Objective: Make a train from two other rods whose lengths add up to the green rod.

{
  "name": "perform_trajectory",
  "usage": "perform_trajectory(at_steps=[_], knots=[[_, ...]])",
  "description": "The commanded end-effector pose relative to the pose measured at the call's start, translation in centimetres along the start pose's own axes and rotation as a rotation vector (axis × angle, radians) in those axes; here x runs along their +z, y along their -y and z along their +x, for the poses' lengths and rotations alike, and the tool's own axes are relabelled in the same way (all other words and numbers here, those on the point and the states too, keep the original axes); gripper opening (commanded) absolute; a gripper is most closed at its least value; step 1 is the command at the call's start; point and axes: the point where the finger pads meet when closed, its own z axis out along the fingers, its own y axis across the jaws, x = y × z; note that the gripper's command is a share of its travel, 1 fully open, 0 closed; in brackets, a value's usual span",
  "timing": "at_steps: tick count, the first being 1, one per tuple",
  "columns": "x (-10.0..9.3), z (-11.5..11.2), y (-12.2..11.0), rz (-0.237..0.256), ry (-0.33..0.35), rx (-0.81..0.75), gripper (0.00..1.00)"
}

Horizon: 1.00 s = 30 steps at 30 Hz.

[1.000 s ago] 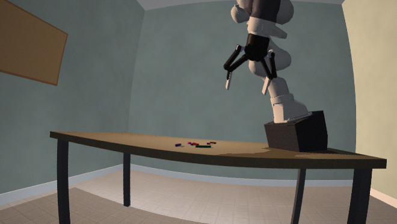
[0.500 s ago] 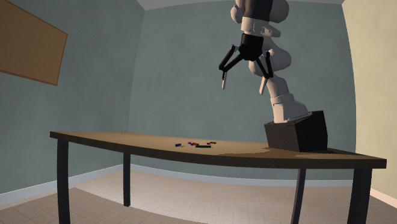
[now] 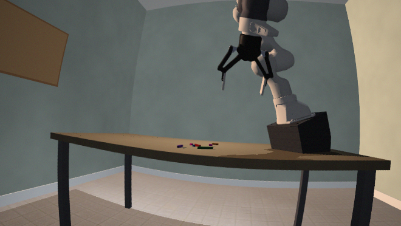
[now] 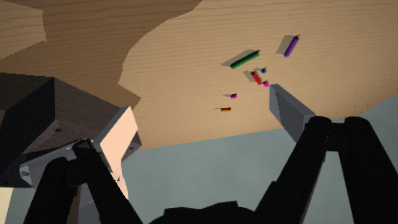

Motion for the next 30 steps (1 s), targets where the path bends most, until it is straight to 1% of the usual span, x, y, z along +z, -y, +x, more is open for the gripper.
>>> perform_trajectory(at_steps=[1, 15, 16, 30], knots=[[0.3, -0.5, -1.2, 0.031, 0.01, 0.082, 1.0], [0.3, -0.5, -1.2, 0.031, 0.01, 0.082, 1.0], [0.7, -1.1, -3.0, 0.077, 0.019, 0.182, 1.0], [0.7, -1.1, -3.0, 0.077, 0.019, 0.182, 1.0]])
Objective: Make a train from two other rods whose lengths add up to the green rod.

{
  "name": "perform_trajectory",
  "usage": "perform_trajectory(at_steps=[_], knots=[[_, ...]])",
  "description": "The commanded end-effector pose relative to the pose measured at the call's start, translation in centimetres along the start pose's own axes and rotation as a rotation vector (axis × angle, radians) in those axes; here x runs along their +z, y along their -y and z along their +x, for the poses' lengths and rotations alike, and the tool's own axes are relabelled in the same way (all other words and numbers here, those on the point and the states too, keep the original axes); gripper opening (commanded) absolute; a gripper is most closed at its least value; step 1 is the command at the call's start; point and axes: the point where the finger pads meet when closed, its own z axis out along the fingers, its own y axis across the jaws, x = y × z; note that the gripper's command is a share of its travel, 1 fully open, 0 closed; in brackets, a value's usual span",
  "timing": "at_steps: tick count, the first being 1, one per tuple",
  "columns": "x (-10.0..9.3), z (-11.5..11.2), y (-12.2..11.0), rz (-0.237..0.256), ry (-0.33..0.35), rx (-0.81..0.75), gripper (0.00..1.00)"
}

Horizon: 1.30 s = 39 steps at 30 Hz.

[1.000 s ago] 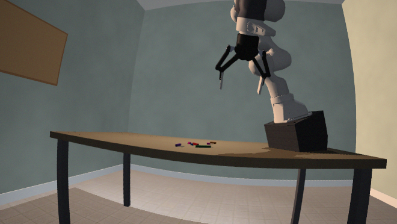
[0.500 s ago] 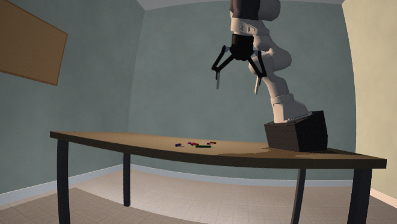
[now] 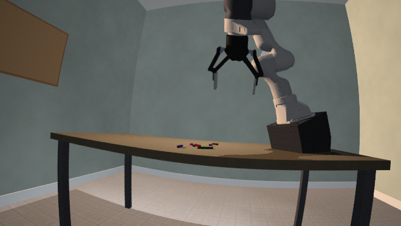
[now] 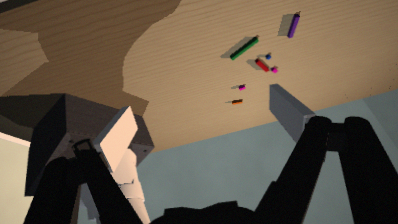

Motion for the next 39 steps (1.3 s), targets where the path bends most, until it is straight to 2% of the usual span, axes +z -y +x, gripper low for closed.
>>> perform_trajectory(at_steps=[1, 2, 3, 19, 20, 36, 37, 39], knots=[[0.0, -0.1, 0.0, 0.002, 0.004, 0.016, 1.0], [0.0, -0.1, 0.0, 0.002, 0.004, 0.016, 1.0], [0.3, -0.5, -2.0, 0.047, 0.014, 0.118, 1.0], [0.3, -0.5, -2.0, 0.047, 0.014, 0.118, 1.0], [0.7, -0.9, -4.0, 0.092, 0.024, 0.223, 1.0], [0.7, -0.9, -4.0, 0.092, 0.024, 0.223, 1.0], [1.1, -1.5, -6.2, 0.136, 0.036, 0.33, 1.0], [1.1, -1.5, -6.2, 0.136, 0.036, 0.33, 1.0]])
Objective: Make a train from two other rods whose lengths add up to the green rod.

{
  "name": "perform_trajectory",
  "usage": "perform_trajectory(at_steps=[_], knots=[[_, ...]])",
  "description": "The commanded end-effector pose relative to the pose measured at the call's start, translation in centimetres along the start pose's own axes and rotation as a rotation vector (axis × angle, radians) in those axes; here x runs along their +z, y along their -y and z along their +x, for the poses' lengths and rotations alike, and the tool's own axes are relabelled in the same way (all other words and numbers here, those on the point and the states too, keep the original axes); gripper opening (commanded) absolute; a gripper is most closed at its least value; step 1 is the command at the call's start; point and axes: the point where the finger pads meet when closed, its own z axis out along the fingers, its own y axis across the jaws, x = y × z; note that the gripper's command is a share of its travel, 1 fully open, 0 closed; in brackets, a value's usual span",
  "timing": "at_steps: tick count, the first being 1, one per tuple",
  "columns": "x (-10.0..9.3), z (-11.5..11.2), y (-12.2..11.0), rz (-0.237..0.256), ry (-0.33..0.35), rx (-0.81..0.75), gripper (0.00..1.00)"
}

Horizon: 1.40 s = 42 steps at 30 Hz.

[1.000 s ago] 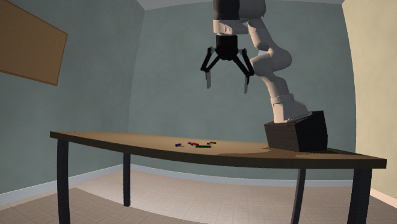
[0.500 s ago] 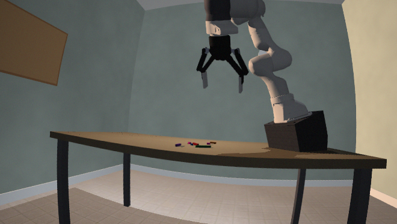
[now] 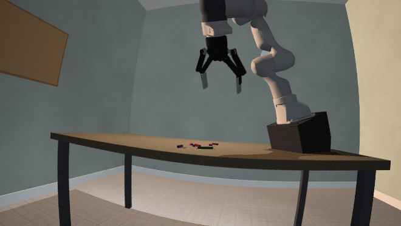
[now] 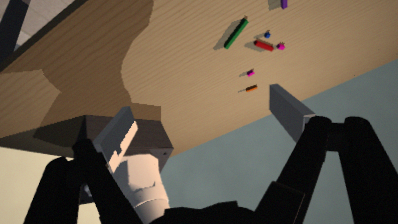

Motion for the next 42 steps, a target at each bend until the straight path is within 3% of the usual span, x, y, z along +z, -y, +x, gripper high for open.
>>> perform_trajectory(at_steps=[1, 14, 15, 31, 32, 42], knots=[[0.1, -0.2, -1.0, 0.021, 0.011, 0.071, 1.0], [0.1, -0.2, -1.0, 0.021, 0.011, 0.071, 1.0], [0.3, -0.4, -3.3, 0.065, 0.022, 0.18, 1.0], [0.3, -0.4, -3.3, 0.065, 0.022, 0.18, 1.0], [0.6, -0.6, -5.8, 0.107, 0.034, 0.291, 1.0], [0.6, -0.6, -5.8, 0.107, 0.034, 0.291, 1.0]])
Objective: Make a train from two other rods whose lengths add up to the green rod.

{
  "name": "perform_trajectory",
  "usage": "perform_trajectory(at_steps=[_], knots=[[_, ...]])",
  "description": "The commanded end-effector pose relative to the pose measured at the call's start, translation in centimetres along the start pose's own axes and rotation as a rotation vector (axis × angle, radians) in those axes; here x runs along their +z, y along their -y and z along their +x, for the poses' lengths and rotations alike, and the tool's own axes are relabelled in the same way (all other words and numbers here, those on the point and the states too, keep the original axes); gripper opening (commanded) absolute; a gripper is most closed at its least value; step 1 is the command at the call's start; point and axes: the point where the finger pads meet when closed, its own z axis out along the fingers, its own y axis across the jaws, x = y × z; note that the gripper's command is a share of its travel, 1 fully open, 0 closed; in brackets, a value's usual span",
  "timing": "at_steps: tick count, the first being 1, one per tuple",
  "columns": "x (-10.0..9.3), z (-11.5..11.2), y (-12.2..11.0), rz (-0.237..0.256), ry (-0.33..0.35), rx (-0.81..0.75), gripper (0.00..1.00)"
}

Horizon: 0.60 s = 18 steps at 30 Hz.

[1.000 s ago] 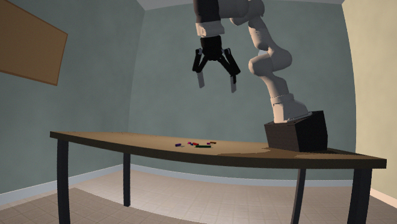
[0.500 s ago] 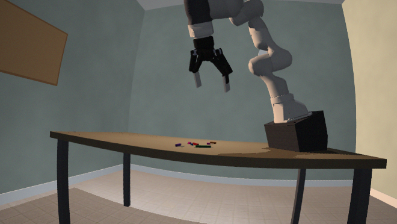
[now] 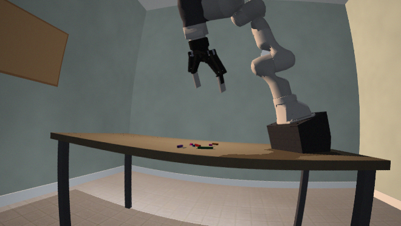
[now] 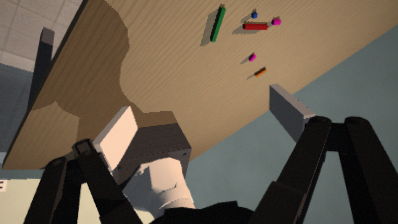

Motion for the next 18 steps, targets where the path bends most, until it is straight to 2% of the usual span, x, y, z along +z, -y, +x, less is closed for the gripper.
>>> perform_trajectory(at_steps=[1, 6, 7, 18], knots=[[0.0, -0.1, 0.1, 0.001, 0.005, 0.02, 1.0], [0.0, -0.1, 0.1, 0.001, 0.005, 0.02, 1.0], [0.0, 0.2, -2.4, 0.043, 0.017, 0.133, 1.0], [0.0, 0.2, -2.4, 0.043, 0.017, 0.133, 1.0]])
